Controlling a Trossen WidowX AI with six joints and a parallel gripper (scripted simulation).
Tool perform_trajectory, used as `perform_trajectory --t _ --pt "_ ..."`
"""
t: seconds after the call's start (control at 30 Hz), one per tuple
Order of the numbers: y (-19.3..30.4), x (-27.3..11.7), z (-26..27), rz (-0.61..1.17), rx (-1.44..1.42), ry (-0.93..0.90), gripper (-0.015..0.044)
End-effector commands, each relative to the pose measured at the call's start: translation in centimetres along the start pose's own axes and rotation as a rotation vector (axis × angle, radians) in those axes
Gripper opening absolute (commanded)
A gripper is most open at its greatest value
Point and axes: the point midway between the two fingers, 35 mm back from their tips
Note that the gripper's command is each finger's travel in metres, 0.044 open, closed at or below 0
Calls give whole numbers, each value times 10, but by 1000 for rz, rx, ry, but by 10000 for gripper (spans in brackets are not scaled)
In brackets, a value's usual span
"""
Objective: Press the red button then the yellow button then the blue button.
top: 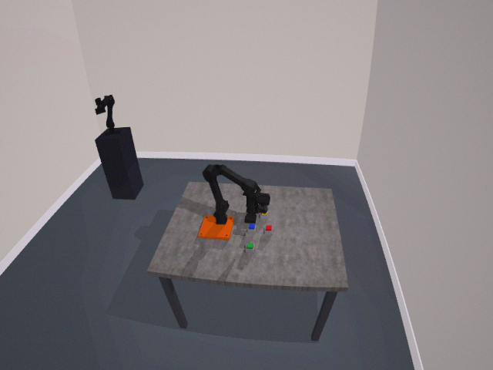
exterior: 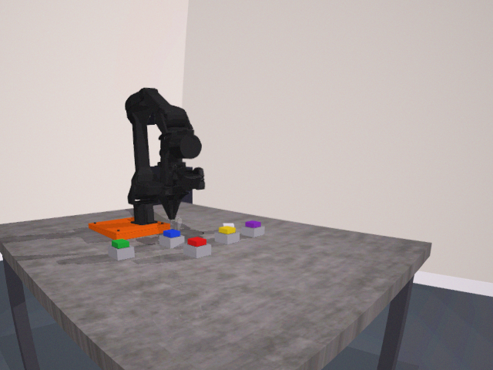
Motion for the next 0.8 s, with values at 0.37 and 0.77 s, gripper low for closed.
perform_trajectory --t 0.37,0.77 --pt "2 26 0 10 -3 0 20" --pt "3 39 0 10 -3 0 20"
Point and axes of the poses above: the point midway between the two fingers, 35 mm back from their tips, its own x axis out along the fingers, its own z axis across the jaws, y = z × x, and after that the axes turned 13 degrees about -x, right-handed
